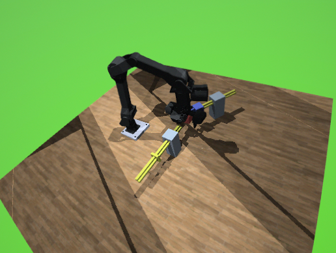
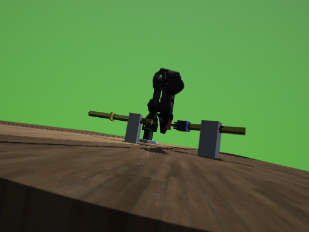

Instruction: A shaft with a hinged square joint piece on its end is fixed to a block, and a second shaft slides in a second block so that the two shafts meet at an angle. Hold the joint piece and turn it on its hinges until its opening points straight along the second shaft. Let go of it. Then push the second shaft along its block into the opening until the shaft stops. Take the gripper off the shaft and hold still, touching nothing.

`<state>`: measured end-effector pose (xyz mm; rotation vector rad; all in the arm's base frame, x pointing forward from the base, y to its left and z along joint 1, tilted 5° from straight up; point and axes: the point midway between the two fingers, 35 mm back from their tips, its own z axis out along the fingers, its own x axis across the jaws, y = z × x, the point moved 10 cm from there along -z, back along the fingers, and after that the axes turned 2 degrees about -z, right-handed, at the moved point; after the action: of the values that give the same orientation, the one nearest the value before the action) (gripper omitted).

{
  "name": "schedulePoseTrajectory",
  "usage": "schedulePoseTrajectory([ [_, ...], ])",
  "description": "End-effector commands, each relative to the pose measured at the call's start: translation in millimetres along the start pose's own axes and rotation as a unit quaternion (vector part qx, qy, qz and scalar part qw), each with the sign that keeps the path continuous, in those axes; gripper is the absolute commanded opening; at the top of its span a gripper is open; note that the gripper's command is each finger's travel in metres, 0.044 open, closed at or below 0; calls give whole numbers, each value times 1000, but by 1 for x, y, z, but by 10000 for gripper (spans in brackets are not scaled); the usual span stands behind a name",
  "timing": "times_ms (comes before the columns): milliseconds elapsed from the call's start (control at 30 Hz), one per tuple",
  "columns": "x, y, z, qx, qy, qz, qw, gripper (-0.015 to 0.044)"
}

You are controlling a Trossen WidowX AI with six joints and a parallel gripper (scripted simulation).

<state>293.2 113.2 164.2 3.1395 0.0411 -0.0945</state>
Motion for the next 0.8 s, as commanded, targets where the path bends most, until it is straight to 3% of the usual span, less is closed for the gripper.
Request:
schedulePoseTrajectory([
  [0,0,0,0,1,0,0,1000,440],
  [133,0,1,-1,3,1,0,1000,440],
  [333,-2,18,-28,78,9,0,997,440],
  [600,-1,19,-29,81,5,-1,997,440],
  [767,1,17,-47,75,18,-74,994,440],
])
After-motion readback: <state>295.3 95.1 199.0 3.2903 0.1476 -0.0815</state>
